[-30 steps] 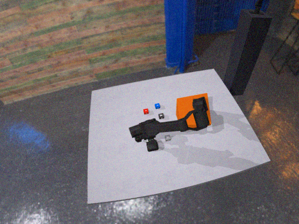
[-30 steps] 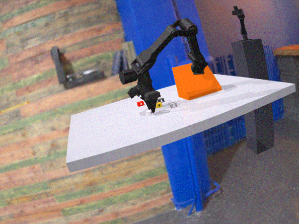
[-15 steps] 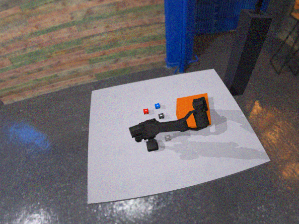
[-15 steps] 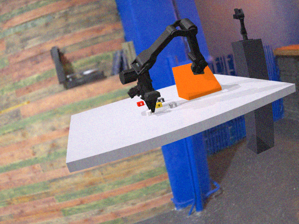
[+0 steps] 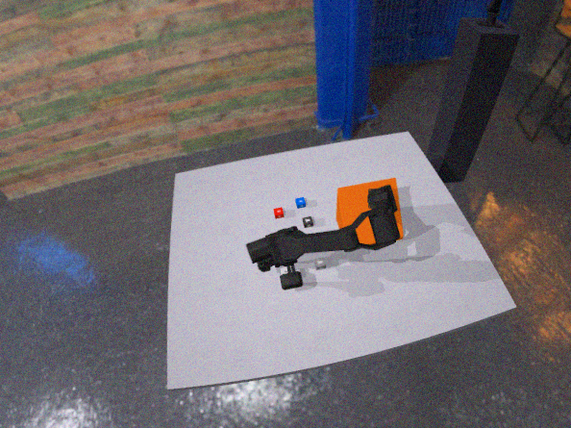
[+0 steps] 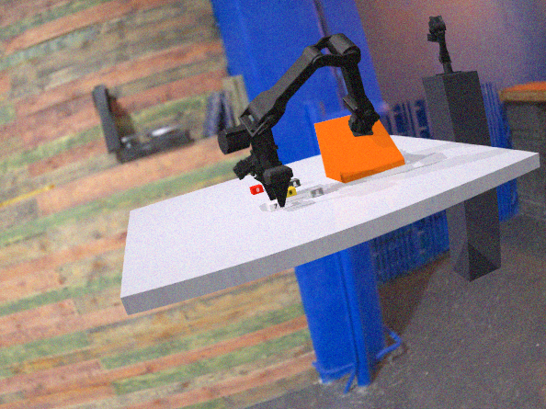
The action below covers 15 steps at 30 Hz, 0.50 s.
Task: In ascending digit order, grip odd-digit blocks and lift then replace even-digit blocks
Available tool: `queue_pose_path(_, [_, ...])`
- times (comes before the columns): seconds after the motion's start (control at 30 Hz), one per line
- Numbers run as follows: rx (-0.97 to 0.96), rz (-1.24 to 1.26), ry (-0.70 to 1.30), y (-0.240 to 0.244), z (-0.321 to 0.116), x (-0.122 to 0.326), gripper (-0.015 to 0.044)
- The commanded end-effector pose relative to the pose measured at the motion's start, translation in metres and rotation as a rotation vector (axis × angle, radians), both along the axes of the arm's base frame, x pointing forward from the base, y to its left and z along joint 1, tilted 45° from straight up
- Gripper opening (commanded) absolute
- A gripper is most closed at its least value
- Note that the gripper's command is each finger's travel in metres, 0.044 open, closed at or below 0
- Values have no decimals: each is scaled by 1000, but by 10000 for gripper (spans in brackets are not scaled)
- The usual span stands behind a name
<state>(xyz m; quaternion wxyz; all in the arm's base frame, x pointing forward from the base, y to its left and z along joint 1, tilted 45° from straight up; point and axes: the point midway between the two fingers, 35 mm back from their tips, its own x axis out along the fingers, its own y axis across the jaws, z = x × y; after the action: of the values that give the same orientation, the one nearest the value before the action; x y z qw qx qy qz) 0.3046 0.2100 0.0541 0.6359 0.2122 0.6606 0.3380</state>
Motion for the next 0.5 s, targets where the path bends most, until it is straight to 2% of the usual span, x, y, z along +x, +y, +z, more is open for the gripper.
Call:
queue_pose_path(0.0, [-5,-3,5,0,-2,0,400])
queue_pose_path(0.13, [-7,-3,4,-24,21,4,400])
queue_pose_path(0.27, [-7,-3,4,-26,23,4,400])
queue_pose_path(0.33, [-9,-3,4,-33,30,6,348])
queue_pose_path(0.47, [-12,-3,4,-76,72,13,242])
